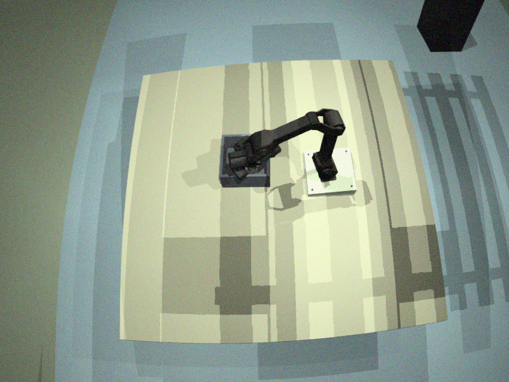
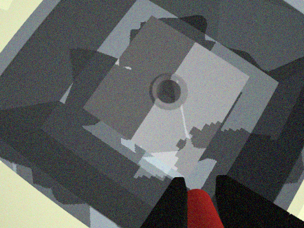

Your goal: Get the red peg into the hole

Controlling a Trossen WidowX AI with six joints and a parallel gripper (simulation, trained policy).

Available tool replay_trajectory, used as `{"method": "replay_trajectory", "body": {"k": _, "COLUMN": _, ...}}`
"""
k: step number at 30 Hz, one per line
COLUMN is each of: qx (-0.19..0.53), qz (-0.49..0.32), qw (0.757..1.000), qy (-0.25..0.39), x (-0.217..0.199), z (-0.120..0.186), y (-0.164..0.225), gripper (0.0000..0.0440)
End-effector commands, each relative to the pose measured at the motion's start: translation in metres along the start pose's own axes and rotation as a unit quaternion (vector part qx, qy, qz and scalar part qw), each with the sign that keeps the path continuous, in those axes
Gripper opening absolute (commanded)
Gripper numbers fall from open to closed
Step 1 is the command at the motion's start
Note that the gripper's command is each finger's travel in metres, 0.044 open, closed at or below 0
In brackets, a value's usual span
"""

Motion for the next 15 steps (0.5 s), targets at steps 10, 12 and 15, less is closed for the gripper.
{"method": "replay_trajectory", "body": {"k": 10, "qx": 0.011, "qz": 0.011, "qw": 1.000, "qy": -0.002, "x": -0.002, "z": -0.041, "y": -0.034, "gripper": 0.0002}}
{"method": "replay_trajectory", "body": {"k": 12, "qx": 0.015, "qz": 0.018, "qw": 1.000, "qy": -0.004, "x": -0.003, "z": -0.048, "y": -0.037, "gripper": 0.0002}}
{"method": "replay_trajectory", "body": {"k": 15, "qx": 0.022, "qz": 0.030, "qw": 0.999, "qy": -0.007, "x": -0.004, "z": -0.056, "y": -0.040, "gripper": 0.0003}}
Point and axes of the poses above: the point midway between the two fingers, 35 mm back from their tips, its own z axis back along the fingers, its own x axis across the jaws, y = z × x, the point moved 1 cm from there along z, back along the fingers, and after that the axes turned 11 degrees about z, right-handed, at the moved point
